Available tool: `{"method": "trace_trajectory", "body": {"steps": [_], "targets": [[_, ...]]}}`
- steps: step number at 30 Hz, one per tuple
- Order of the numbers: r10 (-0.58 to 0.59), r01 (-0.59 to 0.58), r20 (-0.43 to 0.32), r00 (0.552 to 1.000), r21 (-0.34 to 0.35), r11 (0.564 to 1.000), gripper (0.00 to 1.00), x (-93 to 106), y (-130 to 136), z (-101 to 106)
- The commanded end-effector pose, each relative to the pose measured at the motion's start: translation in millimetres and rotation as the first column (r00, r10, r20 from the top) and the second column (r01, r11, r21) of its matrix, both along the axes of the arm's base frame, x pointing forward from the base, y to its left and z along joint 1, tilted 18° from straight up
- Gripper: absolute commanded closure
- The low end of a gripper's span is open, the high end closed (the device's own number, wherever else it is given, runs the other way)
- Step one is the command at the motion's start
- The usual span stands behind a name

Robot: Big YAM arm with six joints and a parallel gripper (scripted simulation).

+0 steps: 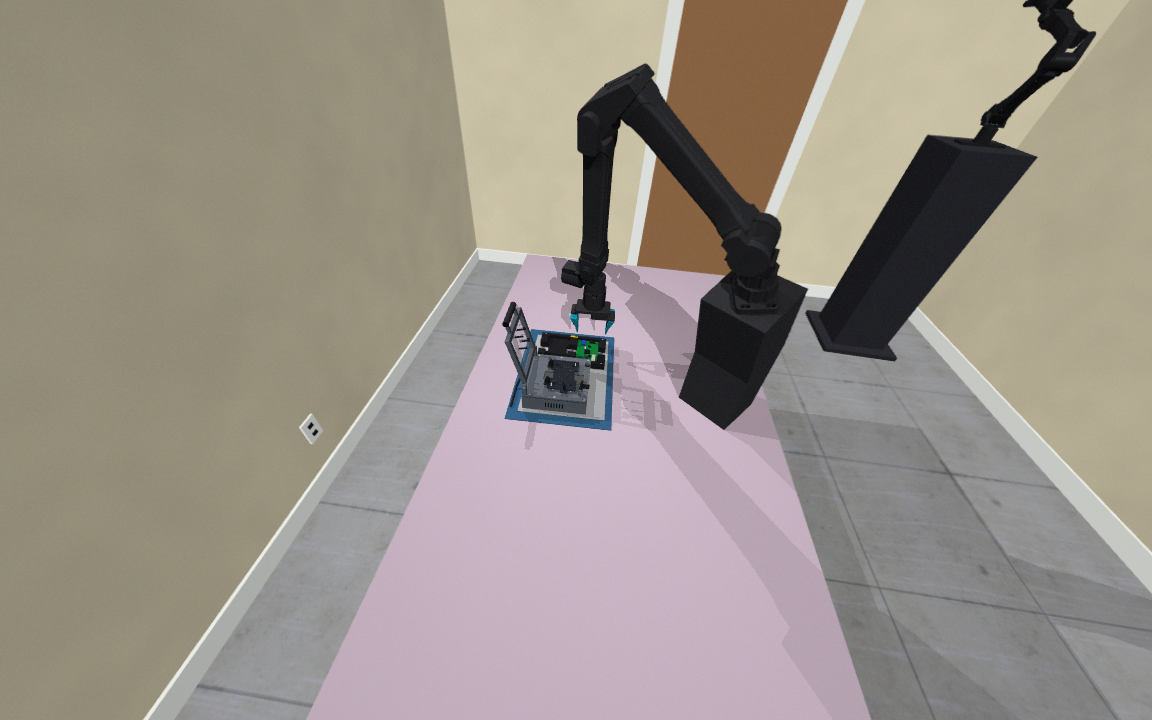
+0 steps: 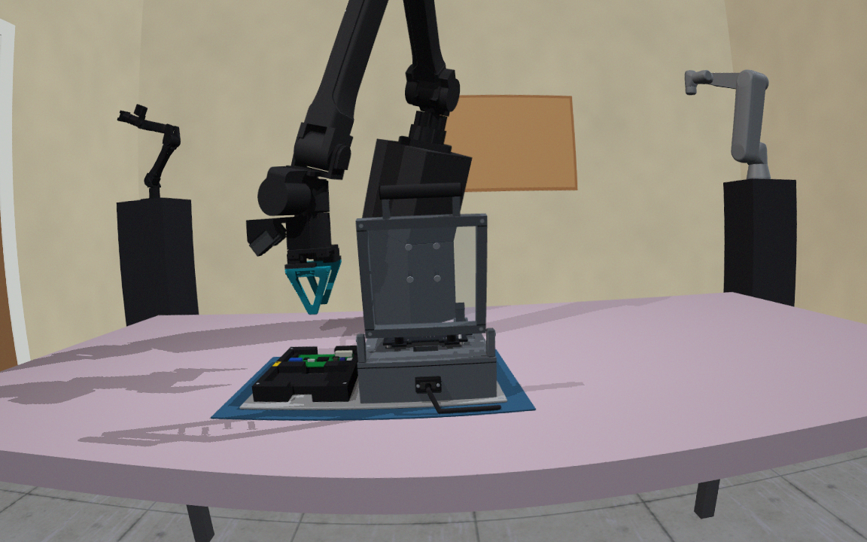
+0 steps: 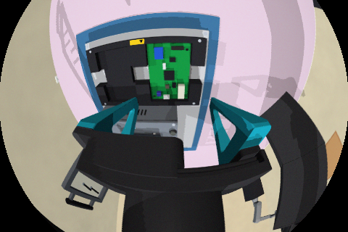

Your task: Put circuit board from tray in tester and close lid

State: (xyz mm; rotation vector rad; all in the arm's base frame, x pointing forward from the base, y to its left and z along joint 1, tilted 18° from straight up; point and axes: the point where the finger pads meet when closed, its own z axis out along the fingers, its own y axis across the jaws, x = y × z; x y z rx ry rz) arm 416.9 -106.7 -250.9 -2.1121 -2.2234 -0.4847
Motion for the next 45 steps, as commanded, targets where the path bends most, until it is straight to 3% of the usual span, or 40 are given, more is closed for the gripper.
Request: {"method": "trace_trajectory", "body": {"steps": [1, 13, 45], "targets": [[-0.006, 0.007, 0.032, 0.999, -0.015, 1.0, 0.08, 17.6, 0.4, -5.0], [-0.006, 0.006, 0.029, 1.0, -0.013, 1.0, 0.08, 21.1, 8.2, -32.2], [-0.004, 0.004, 0.031, 1.0, -0.014, 1.0, 0.08, 21.5, 10.3, -35.4]]}}
